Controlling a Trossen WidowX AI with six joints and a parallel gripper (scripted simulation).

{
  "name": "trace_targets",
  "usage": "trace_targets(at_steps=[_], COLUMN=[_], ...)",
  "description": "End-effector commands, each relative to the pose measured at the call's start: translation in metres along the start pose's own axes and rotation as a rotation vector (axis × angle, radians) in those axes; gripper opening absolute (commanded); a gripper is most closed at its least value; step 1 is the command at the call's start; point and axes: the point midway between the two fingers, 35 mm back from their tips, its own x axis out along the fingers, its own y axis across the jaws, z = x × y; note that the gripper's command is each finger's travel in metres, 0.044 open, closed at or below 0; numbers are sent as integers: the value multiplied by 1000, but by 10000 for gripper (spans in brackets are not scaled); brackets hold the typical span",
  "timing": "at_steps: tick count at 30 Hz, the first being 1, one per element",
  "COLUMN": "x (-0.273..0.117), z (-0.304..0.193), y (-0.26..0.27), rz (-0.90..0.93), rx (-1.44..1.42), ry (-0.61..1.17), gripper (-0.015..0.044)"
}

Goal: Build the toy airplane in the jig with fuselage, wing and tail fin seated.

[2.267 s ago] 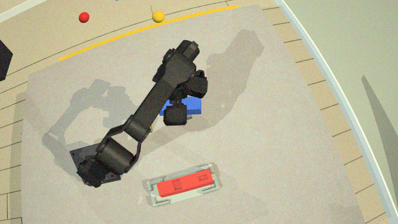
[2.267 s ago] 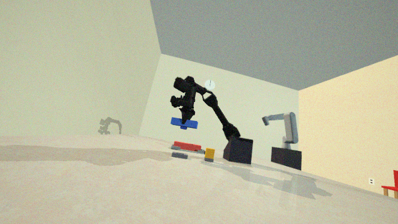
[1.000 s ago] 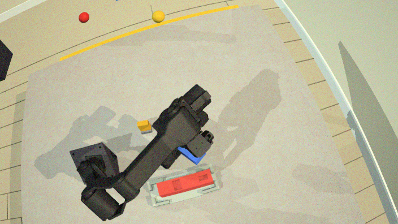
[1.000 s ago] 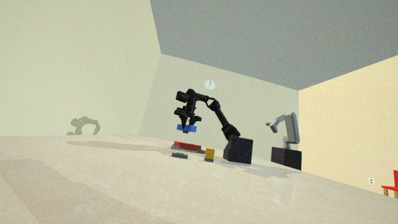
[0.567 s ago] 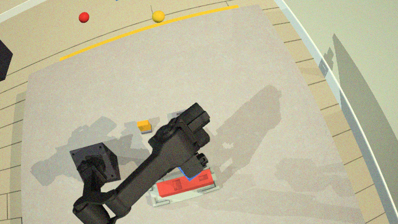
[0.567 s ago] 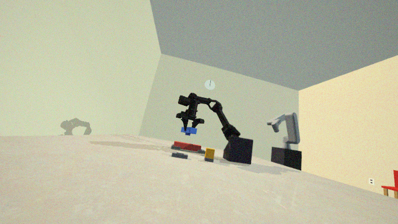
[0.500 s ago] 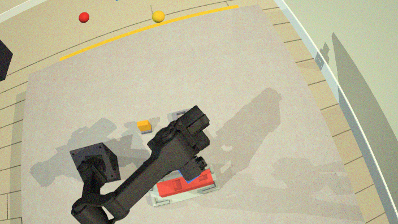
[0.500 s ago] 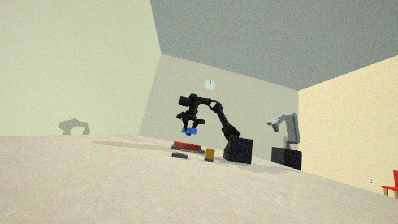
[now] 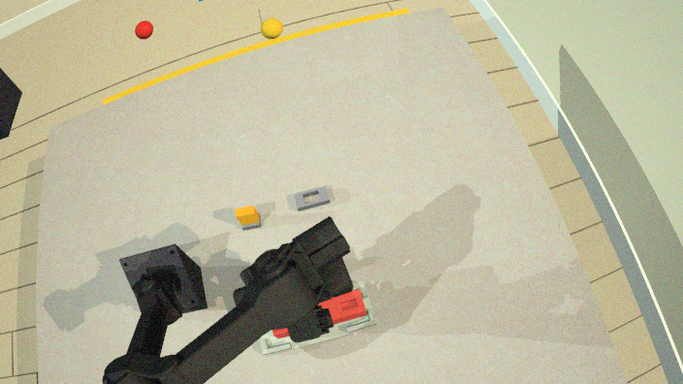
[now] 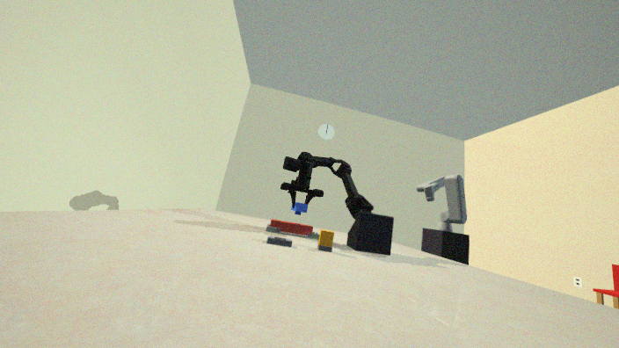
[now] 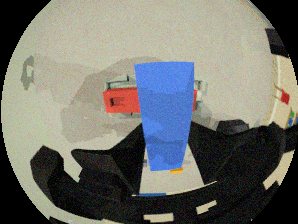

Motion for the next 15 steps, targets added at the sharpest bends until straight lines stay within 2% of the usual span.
trace_targets(at_steps=[1, 2, 9, 15], x=[4, 4, 4, 4], z=[7, 7, 8, 8], y=[-9, -10, -10, -10], rz=[-3, -3, -3, -3], rx=[70, 73, 73, 73], ry=[-8, -9, -9, -9], gripper=[0, 0, 184, 197])
